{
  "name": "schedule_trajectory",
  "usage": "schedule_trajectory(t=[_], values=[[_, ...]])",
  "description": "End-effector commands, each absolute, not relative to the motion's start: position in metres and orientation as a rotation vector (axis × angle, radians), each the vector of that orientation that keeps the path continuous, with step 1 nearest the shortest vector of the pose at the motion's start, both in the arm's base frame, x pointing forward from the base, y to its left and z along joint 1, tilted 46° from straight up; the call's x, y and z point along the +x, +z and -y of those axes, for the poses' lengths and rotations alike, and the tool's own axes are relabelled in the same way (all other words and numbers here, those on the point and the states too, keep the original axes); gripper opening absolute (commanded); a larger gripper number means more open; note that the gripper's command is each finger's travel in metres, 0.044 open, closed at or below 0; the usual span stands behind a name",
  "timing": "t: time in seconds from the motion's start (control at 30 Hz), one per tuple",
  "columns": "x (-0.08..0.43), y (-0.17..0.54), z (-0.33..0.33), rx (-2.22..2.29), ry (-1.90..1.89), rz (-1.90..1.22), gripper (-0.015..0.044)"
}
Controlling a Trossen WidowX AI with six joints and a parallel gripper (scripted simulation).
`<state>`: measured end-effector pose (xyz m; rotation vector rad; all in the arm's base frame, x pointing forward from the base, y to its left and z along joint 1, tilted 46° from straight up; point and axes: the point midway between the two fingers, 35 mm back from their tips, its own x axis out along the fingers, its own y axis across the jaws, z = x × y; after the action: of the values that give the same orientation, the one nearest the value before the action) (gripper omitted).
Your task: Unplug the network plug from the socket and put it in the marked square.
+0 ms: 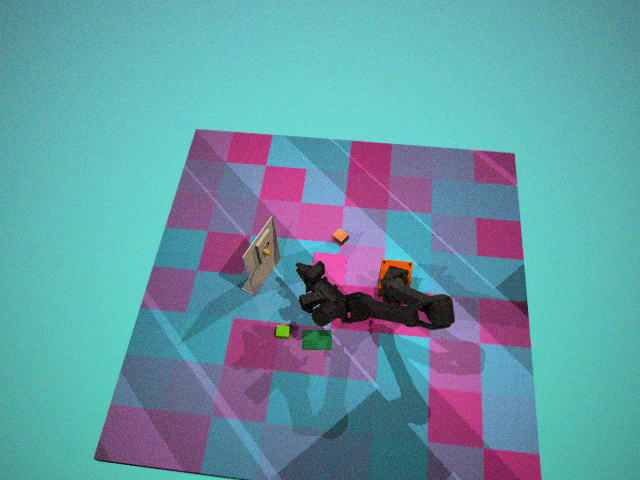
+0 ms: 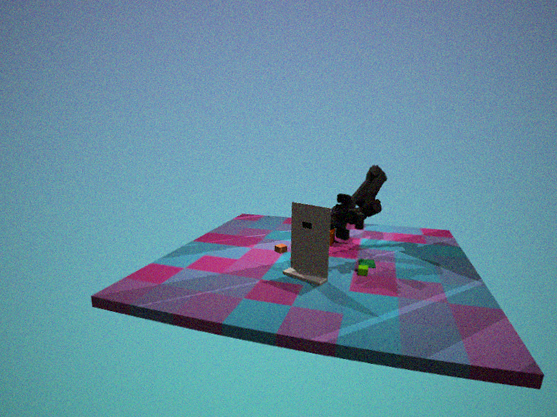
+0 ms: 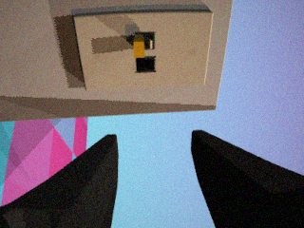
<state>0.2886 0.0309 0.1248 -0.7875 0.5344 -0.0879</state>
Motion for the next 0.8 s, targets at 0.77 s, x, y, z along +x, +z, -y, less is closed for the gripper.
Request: schedule_trajectory(t=[0.77], values=[[0.347,0.109,-0.026,-0.795,-0.084,-0.533,0.0156]])
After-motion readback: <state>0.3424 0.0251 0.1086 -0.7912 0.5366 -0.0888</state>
